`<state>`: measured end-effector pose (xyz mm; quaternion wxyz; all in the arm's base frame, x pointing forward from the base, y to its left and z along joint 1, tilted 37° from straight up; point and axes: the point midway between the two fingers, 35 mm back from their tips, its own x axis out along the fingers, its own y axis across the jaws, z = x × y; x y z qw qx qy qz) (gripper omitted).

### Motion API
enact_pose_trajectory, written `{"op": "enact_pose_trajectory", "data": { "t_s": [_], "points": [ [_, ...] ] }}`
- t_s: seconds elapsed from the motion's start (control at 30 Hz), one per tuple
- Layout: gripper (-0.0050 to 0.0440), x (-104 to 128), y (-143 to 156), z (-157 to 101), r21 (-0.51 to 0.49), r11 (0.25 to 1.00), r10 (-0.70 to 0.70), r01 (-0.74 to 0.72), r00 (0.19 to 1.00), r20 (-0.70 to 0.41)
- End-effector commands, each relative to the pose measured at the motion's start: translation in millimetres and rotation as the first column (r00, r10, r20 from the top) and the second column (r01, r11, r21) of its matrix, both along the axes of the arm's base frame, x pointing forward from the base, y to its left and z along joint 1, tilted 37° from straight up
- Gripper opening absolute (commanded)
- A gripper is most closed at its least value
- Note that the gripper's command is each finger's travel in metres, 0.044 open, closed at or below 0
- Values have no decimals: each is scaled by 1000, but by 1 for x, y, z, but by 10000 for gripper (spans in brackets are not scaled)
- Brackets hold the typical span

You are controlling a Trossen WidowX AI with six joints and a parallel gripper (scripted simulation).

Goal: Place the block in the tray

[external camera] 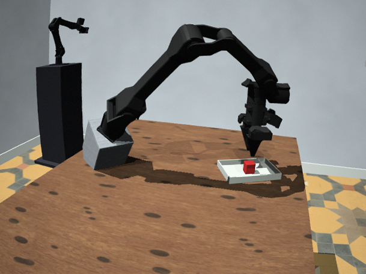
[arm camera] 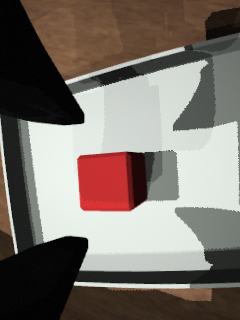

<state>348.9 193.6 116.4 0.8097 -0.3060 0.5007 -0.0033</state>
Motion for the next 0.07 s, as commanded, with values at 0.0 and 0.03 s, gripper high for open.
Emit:
{"op": "enact_pose_trajectory", "data": {
  "t_s": [0.0, 0.03],
  "points": [
    [232, 1, 1, 9, 12, 1000, -2, 1, 1000, 21],
    [232, 1, 1, 9, 12, 1000, -2, 1, 1000, 21]
  ]
}}
